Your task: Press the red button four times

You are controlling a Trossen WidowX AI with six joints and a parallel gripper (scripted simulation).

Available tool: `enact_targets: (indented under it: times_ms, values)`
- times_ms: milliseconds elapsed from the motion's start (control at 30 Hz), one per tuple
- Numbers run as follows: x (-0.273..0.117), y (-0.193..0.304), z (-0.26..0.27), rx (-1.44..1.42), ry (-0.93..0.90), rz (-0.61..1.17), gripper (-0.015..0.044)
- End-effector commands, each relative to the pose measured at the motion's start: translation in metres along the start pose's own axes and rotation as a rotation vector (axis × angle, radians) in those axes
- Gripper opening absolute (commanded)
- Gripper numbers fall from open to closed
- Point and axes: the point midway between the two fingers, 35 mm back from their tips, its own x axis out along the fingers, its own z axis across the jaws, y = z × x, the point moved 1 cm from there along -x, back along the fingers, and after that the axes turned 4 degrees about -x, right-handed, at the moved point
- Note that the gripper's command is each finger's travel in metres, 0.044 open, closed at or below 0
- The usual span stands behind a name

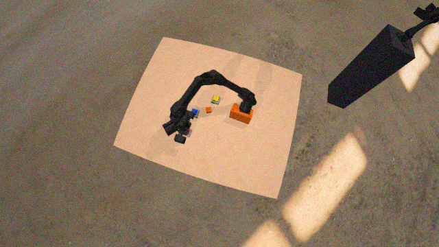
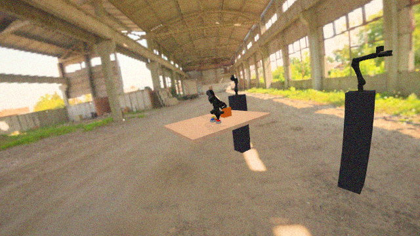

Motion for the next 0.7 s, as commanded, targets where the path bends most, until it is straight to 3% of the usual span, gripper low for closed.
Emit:
enact_targets:
  times_ms: [0,667]
  values:
    - [0.0089,0.0022,-0.0017,-0.009,0.009,0.006,0.002]
    - [0.0112,0.0023,-0.0018,-0.009,0.009,0.006,0.002]
